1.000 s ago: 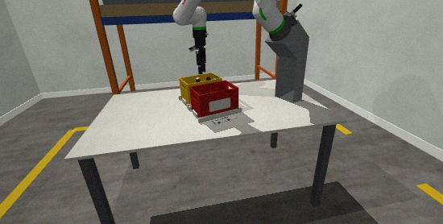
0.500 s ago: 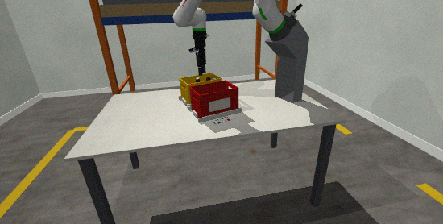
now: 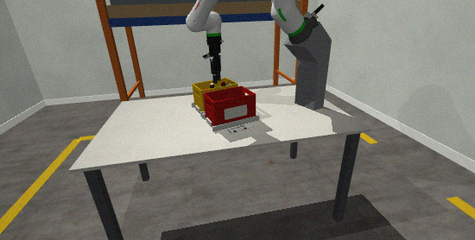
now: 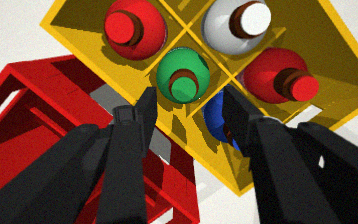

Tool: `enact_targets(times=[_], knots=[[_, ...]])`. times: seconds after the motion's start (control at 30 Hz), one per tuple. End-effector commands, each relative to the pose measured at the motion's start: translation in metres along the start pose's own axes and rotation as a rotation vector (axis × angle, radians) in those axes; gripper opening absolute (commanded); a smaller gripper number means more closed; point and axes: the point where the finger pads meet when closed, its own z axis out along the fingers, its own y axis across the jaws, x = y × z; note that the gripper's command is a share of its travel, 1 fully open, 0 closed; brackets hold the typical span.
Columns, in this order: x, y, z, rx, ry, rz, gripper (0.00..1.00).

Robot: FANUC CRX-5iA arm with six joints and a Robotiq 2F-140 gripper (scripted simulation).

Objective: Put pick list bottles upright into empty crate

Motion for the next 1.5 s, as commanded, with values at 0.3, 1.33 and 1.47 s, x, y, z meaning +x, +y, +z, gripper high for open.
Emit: enact_targets(times=[0.3, 1.33, 1.47], knots=[[0.001, 0.0, 0.014, -0.001, 0.001, -0.001, 0.44], [0.001, 0.0, 0.051, 0.0, 0.001, 0.0, 0.44], [0.001, 0.0, 0.054, 0.0, 0.001, 0.0, 0.44]])
